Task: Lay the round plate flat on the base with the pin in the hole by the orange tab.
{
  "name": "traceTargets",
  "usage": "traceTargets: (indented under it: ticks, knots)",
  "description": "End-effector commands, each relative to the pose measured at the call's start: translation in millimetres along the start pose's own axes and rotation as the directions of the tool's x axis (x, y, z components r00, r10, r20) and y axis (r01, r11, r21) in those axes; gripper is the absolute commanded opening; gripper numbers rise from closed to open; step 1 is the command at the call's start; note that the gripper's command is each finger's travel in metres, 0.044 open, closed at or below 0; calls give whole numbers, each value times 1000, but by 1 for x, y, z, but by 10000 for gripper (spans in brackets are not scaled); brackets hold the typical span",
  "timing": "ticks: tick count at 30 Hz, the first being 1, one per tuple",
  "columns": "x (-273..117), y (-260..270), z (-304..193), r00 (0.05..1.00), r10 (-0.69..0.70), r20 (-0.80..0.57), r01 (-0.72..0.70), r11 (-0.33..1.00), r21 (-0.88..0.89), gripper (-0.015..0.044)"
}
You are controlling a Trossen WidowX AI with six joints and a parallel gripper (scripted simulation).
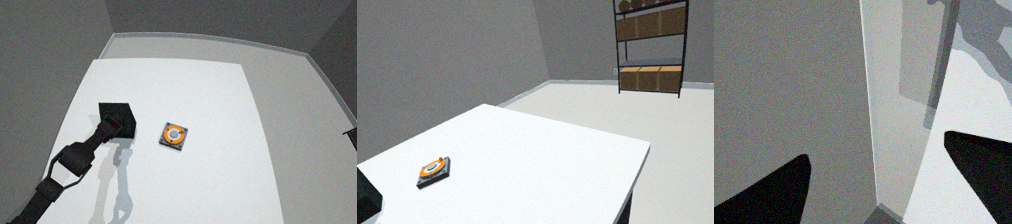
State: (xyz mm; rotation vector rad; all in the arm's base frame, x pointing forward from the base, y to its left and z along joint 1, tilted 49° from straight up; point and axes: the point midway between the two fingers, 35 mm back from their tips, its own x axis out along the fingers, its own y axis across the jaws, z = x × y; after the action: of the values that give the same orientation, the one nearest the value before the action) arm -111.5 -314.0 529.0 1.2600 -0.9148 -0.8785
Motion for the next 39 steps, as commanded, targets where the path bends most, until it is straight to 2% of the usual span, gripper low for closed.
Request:
traceTargets:
  ticks: [1, 4, 8, 10, 15, 19, 24, 26, 29, 32, 34, 39]
  knots:
    - [1, 0, 0, 1000, 1, 5, -1, 1000, 3, 374]
    - [18, -5, -4, 999, 7, 34, -8, 999, 32, 295]
    - [67, -28, -32, 999, -28, -42, 30, 999, 42, 190]
    - [74, -32, -39, 998, -35, -55, 38, 998, 42, 137]
    - [123, -61, -93, 983, -100, -151, 104, 994, 19, 6]
    - [143, -78, -127, 969, -143, -203, 143, 990, -13, 0]
    - [171, -113, -206, 919, -246, -309, 217, 968, -124, 0]
    - [174, -118, -217, 911, -261, -321, 227, 964, -140, 0]
    - [181, -139, -264, 870, -329, -368, 261, 939, -222, 0]
    - [180, -163, -317, 816, -406, -411, 285, 902, -325, 0]
    - [179, -169, -329, 802, -426, -419, 289, 891, -351, 0]
    - [158, -217, -415, 685, -568, -456, 285, 785, -551, 0]
